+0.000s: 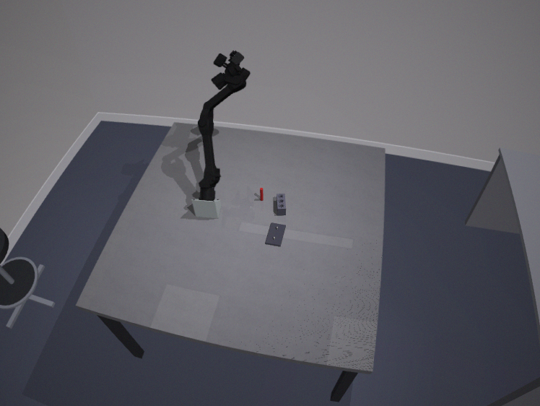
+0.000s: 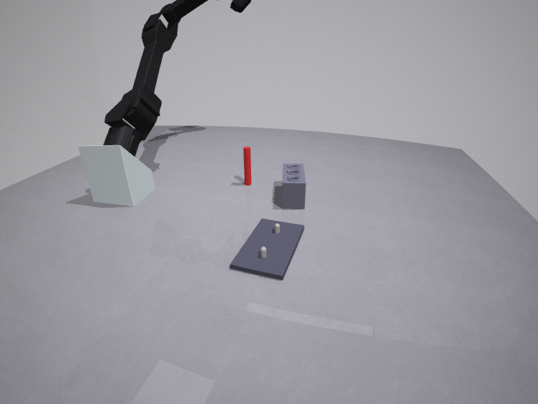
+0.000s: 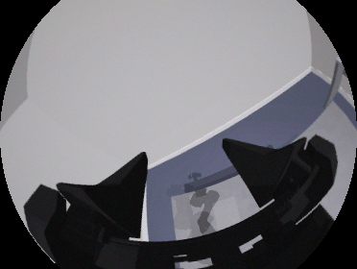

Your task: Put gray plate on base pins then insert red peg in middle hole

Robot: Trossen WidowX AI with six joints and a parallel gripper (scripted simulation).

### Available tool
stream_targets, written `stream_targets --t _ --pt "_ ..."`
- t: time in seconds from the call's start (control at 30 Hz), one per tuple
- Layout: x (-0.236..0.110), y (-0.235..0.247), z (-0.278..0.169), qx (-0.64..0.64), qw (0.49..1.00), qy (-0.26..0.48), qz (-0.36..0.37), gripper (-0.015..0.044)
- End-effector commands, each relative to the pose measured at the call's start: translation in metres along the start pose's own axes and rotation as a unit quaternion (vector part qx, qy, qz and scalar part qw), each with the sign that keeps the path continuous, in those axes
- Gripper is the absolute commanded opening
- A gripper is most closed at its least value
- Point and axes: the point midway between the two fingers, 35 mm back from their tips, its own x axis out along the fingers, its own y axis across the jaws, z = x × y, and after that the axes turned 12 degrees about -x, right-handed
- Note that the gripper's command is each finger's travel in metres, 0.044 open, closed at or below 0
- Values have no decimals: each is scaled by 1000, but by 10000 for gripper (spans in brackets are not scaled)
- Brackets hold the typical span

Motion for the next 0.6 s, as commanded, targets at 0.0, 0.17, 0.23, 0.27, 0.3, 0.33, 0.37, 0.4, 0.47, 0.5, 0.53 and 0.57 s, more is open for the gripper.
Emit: stream_targets --t 0.0,0.17,0.23,0.27,0.3,0.33,0.37,0.4,0.47,0.5,0.53,0.57 --pt "0 0 0 0 1000 0 0 426" --pt "-11 -26 17 27 999 -43 -2 440" --pt "-16 -43 29 43 997 -64 -16 440" --pt "-20 -51 34 51 996 -75 -24 440" --pt "-23 -60 39 59 994 -85 -32 440" --pt "-26 -68 44 67 992 -96 -40 440" --pt "-28 -72 47 82 990 -107 -40 440" --pt "-31 -79 51 103 986 -124 -42 440" --pt "-41 -100 60 128 978 -151 -61 440" --pt "-47 -112 65 137 974 -163 -72 440" --pt "-53 -124 69 146 970 -175 -84 440" --pt "-59 -137 73 155 965 -187 -97 440"
